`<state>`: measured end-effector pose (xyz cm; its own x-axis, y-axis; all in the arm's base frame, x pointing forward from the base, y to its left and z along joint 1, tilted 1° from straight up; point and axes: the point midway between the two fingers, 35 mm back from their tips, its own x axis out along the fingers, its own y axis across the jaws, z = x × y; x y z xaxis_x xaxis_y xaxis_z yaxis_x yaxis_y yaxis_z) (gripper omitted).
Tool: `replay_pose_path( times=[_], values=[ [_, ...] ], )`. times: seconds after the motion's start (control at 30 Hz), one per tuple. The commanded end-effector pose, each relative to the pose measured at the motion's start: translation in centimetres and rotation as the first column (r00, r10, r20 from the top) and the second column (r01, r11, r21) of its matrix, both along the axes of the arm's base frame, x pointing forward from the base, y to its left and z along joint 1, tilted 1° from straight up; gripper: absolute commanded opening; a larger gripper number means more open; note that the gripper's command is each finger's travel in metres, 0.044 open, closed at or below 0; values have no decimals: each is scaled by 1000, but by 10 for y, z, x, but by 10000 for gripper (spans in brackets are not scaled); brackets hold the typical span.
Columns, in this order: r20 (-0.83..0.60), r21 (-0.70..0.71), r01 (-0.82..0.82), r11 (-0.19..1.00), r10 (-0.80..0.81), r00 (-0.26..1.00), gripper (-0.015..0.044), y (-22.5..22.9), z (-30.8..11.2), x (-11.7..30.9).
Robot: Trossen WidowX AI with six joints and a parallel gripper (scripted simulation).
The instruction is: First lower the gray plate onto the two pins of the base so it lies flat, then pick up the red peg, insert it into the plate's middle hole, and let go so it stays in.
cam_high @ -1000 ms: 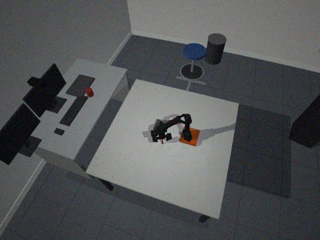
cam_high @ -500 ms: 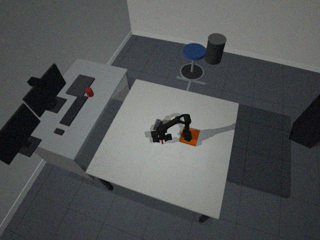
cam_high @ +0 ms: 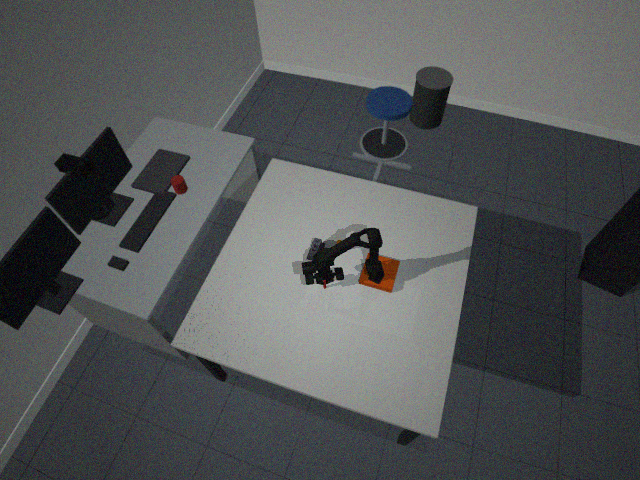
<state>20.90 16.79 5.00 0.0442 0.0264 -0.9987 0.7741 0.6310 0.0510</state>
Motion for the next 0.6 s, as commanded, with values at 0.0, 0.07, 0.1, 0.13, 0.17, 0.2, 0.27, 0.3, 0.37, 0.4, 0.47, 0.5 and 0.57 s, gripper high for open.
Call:
replay_pose_path(
  times=[0.0, 0.07, 0.1, 0.13, 0.17, 0.2, 0.27, 0.3, 0.37, 0.4, 0.47, 0.5, 0.57],
  values=[
    [0, -1, 3, 1000, -3, 1000, 0, 0, 1, 0],
    [0, -1, 3, 1000, -3, 1000, 0, 0, 4, 1],
    [0, -1, 3, 1000, -3, 1000, 0, 1, 7, 1],
    [0, -1, 3, 1000, -3, 1000, 0, 1, 10, 1],
    [0, -1, 3, 1000, -3, 1000, 0, 1, 13, 2],
    [0, -1, 3, 1000, -3, 1000, 0, 1, 16, 2],
    [1, -1, 3, 1000, -3, 1000, 0, 2, 22, 2],
    [1, -1, 3, 1000, -3, 1000, 0, 2, 26, 2],
    [1, -1, 3, 1000, -3, 1000, 0, 2, 32, 3],
    [1, -1, 3, 1000, -3, 1000, 0, 2, 35, 3],
    [1, -1, 3, 1000, -3, 1000, 0, 3, 42, 3],
    [1, -1, 3, 1000, -3, 1000, 0, 3, 45, 3],
    [1, -1, 3, 1000, -3, 1000, 0, 3, 51, 3]
  ],
)
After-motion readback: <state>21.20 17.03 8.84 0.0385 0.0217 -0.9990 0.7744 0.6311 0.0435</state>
